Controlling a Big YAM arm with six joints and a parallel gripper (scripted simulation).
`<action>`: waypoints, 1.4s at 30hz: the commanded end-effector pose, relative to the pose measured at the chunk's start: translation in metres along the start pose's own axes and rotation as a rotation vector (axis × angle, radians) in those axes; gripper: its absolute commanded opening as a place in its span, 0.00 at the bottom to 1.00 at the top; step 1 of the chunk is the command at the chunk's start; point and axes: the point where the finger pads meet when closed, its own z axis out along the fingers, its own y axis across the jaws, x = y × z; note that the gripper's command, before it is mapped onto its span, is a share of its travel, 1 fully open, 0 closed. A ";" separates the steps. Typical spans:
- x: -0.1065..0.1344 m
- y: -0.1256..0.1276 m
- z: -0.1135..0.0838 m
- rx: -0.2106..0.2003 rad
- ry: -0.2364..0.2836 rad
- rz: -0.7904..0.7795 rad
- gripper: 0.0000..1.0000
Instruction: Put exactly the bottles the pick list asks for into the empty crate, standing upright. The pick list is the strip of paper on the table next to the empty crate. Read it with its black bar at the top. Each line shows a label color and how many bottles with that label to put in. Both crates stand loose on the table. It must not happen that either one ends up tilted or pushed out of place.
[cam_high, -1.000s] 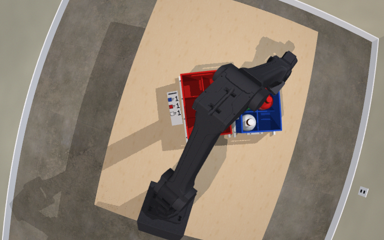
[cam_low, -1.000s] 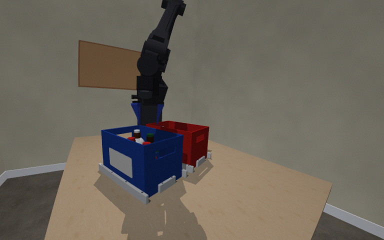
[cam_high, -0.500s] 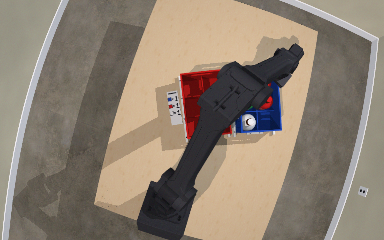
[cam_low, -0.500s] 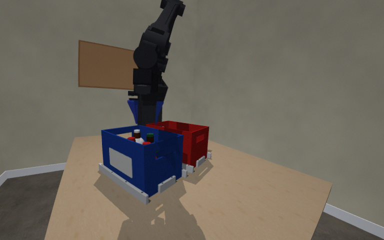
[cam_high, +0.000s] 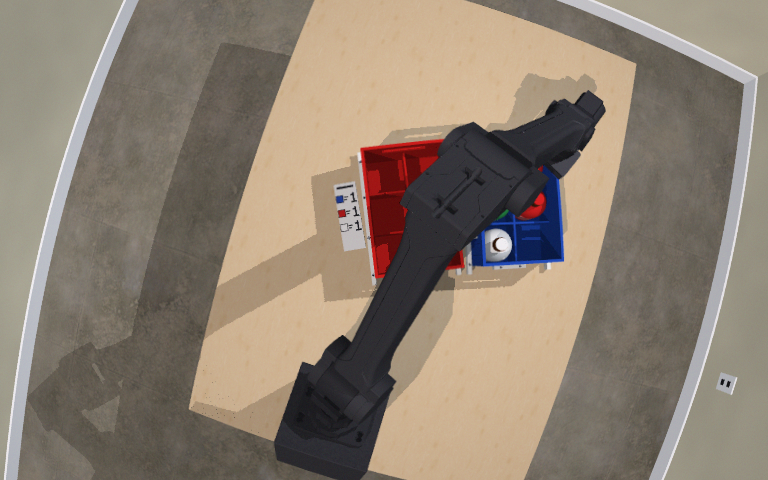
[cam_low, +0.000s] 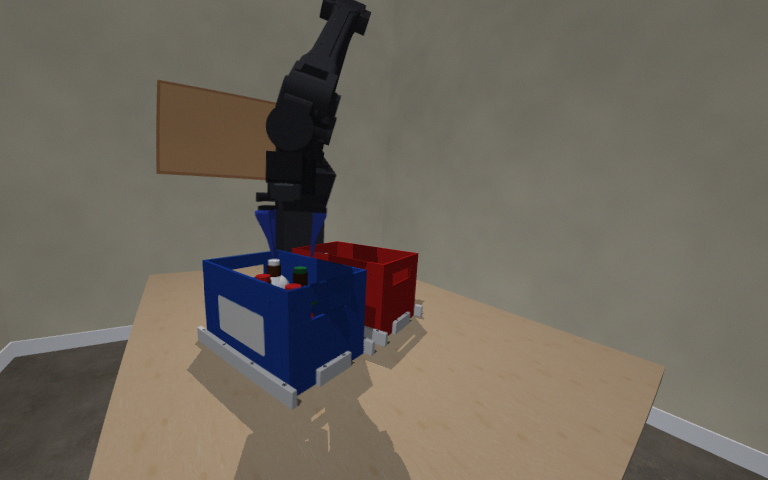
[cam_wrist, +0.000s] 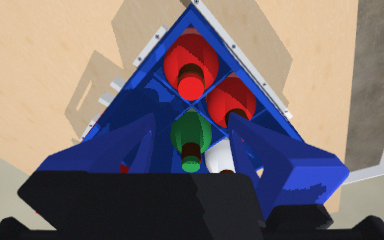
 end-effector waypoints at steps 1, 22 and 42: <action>-0.028 0.006 -0.009 -0.002 -0.060 -0.006 0.61; -0.023 0.007 0.022 -0.003 -0.044 -0.005 0.61; -0.028 0.007 0.037 -0.003 -0.059 -0.007 0.61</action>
